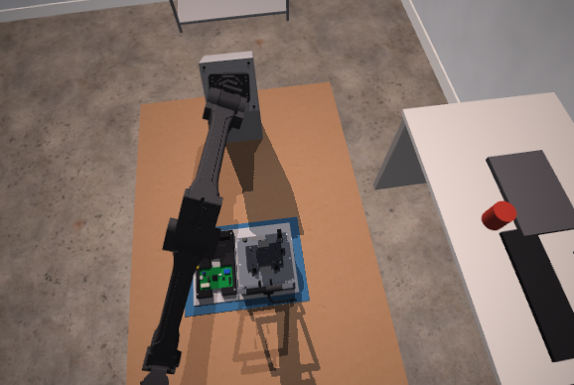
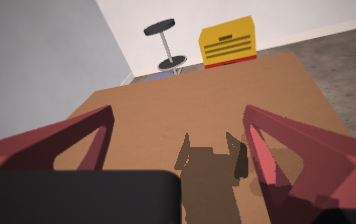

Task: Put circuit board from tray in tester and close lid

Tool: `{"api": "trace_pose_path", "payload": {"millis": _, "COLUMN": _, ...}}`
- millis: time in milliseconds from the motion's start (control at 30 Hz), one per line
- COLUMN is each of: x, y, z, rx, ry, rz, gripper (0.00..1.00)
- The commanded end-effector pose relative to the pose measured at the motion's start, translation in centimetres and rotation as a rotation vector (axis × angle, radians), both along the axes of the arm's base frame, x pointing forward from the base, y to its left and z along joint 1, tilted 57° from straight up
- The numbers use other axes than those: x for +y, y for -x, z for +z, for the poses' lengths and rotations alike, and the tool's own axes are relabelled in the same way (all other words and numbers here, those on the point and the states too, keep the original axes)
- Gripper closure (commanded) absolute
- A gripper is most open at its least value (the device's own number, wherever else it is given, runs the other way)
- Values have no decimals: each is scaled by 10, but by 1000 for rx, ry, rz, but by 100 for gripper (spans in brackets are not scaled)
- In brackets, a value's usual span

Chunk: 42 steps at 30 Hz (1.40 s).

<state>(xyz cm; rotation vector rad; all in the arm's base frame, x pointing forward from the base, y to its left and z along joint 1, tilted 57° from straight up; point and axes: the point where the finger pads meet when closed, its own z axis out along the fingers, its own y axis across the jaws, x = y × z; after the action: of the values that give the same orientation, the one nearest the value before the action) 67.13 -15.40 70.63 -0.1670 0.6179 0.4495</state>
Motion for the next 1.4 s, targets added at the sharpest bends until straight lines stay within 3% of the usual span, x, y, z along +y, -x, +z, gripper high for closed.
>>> {"api": "trace_pose_path", "payload": {"millis": 0, "x": -9, "y": 38, "z": 40, "rx": -58, "ry": 31, "rz": -47, "gripper": 0}}
{"api": "trace_pose_path", "payload": {"millis": 800, "x": -9, "y": 38, "z": 40, "rx": -58, "ry": 31, "rz": -47, "gripper": 0}}
{"api": "trace_pose_path", "payload": {"millis": 933, "x": -17, "y": 43, "z": 39, "rx": 34, "ry": 110, "rz": -240, "gripper": 0}}
{"api": "trace_pose_path", "payload": {"millis": 1167, "x": -16, "y": 48, "z": 47, "rx": 25, "ry": 121, "rz": -258, "gripper": 0}}
{"api": "trace_pose_path", "payload": {"millis": 1367, "x": -23, "y": 54, "z": 33, "rx": 123, "ry": 209, "rz": -407, "gripper": 0}}
